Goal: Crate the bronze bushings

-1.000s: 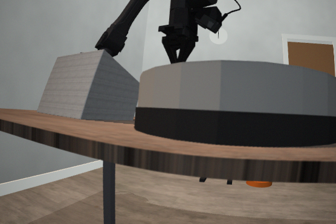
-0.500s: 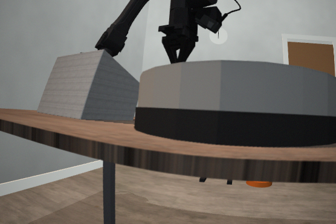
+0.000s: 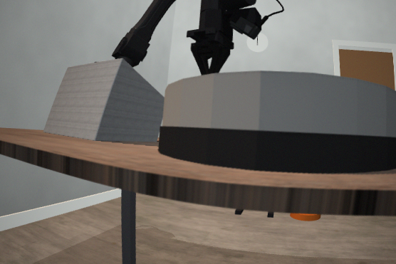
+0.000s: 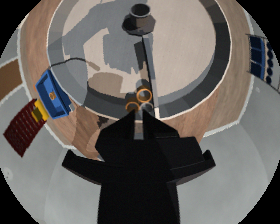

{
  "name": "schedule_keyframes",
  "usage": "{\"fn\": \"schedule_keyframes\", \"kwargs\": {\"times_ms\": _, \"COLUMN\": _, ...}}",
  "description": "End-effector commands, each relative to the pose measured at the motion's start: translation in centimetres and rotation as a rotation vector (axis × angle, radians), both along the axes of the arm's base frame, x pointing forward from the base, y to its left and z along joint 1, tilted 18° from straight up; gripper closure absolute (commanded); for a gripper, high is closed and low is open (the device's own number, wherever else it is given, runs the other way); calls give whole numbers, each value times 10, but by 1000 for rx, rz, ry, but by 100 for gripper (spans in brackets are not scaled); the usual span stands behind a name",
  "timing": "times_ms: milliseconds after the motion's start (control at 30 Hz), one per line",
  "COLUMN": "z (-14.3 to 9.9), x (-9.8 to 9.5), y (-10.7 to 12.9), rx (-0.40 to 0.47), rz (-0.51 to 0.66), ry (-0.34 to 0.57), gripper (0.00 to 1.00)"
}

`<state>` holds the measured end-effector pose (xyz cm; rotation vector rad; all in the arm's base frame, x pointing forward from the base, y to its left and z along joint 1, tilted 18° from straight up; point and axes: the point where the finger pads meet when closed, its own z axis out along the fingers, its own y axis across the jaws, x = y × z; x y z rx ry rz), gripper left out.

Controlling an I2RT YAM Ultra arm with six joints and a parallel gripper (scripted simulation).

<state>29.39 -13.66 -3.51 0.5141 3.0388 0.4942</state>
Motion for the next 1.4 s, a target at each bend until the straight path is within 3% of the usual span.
{"fn": "schedule_keyframes", "kwargs": {"times_ms": 0, "z": 7, "x": 8, "y": -7, "rx": -11, "rz": -5, "ry": -18, "gripper": 87}}
{"fn": "schedule_keyframes", "kwargs": {"times_ms": 900, "z": 7, "x": 8, "y": -7, "rx": -11, "rz": -5, "ry": -18, "gripper": 87}}
{"fn": "schedule_keyframes", "kwargs": {"times_ms": 1067, "z": -1, "x": 14, "y": -4, "rx": -17, "rz": 0, "ry": -29, "gripper": 87}}
{"fn": "schedule_keyframes", "kwargs": {"times_ms": 1133, "z": -16, "x": 2, "y": 8, "rx": 9, "rz": -1, "ry": 6, "gripper": 87}}
{"fn": "schedule_keyframes", "kwargs": {"times_ms": 1233, "z": -23, "x": 3, "y": 11, "rx": 11, "rz": -1, "ry": 5, "gripper": 87}}
{"fn": "schedule_keyframes", "kwargs": {"times_ms": 1367, "z": -20, "x": 8, "y": 0, "rx": -5, "rz": -18, "ry": -13, "gripper": 87}}
